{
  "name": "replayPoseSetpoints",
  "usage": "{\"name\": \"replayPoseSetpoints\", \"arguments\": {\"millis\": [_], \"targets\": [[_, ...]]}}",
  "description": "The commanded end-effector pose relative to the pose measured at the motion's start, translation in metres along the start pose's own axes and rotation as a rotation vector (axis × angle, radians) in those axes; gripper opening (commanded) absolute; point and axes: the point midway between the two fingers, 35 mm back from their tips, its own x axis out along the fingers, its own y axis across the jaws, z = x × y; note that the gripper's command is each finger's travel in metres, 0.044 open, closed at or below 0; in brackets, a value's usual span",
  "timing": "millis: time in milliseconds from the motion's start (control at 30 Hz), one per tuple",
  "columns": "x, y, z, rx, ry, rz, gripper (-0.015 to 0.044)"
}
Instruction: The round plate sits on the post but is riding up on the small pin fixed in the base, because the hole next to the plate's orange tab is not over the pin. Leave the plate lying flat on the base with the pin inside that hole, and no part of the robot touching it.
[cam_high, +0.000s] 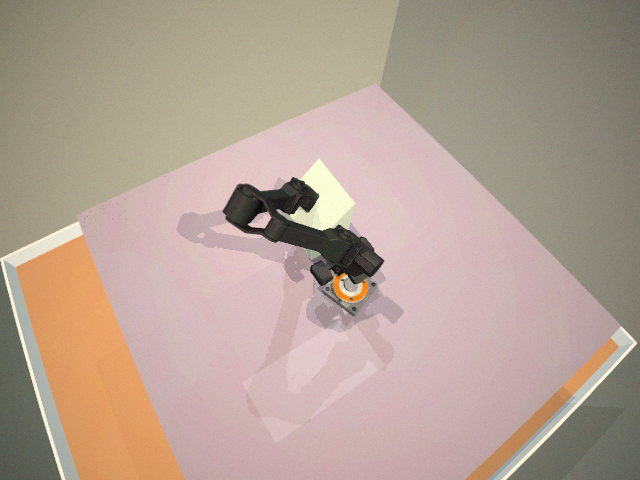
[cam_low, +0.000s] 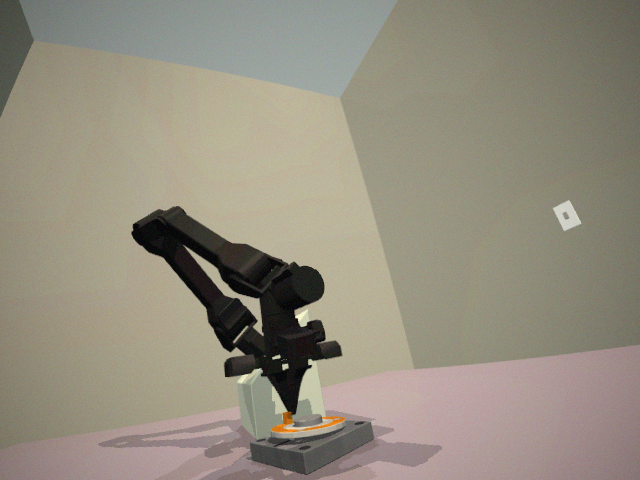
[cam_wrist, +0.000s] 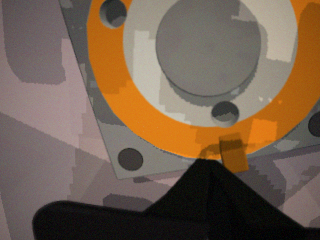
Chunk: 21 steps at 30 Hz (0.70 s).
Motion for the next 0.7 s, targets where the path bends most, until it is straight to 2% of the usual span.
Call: {"name": "replayPoseSetpoints", "arguments": {"millis": [0, 667], "targets": [[0.001, -0.007, 0.000, -0.001, -0.001, -0.005, 0.0000], [0.002, -0.028, 0.012, -0.001, -0.001, -0.007, 0.0000]]}}
